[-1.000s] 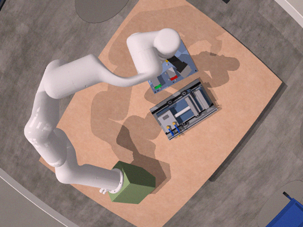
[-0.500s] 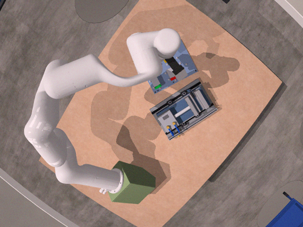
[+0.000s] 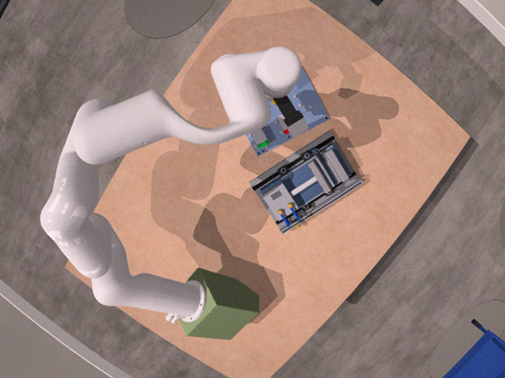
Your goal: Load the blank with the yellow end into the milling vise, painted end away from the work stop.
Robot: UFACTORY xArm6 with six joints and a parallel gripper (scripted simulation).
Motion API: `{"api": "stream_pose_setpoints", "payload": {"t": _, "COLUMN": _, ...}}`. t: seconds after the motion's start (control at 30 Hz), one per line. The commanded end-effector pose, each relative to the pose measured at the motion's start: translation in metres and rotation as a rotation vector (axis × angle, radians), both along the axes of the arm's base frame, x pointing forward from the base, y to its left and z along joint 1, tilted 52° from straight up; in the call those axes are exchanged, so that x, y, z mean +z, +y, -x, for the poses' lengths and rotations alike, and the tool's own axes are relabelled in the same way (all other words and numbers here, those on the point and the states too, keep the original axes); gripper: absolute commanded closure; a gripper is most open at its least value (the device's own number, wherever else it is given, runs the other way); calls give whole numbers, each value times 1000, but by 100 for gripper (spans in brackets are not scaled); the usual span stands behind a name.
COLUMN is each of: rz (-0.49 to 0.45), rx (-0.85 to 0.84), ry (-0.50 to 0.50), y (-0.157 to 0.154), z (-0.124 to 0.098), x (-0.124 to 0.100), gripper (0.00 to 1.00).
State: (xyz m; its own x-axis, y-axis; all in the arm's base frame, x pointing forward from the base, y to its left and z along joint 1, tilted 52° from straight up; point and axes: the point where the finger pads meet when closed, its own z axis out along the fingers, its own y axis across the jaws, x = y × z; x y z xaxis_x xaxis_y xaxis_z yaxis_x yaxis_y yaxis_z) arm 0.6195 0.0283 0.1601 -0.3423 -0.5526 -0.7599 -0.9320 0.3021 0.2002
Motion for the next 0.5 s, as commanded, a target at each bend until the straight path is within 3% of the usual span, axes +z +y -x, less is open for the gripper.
{"api": "stream_pose_setpoints", "payload": {"t": 0.0, "rz": -3, "rx": -24, "ry": 24, "y": -2, "z": -1, "x": 2, "gripper": 100}}
{"api": "stream_pose_setpoints", "payload": {"t": 0.23, "rz": -3, "rx": -24, "ry": 24, "y": -2, "z": -1, "x": 2, "gripper": 100}}
{"api": "stream_pose_setpoints", "payload": {"t": 0.47, "rz": -3, "rx": -24, "ry": 24, "y": -20, "z": 10, "x": -26, "gripper": 100}}
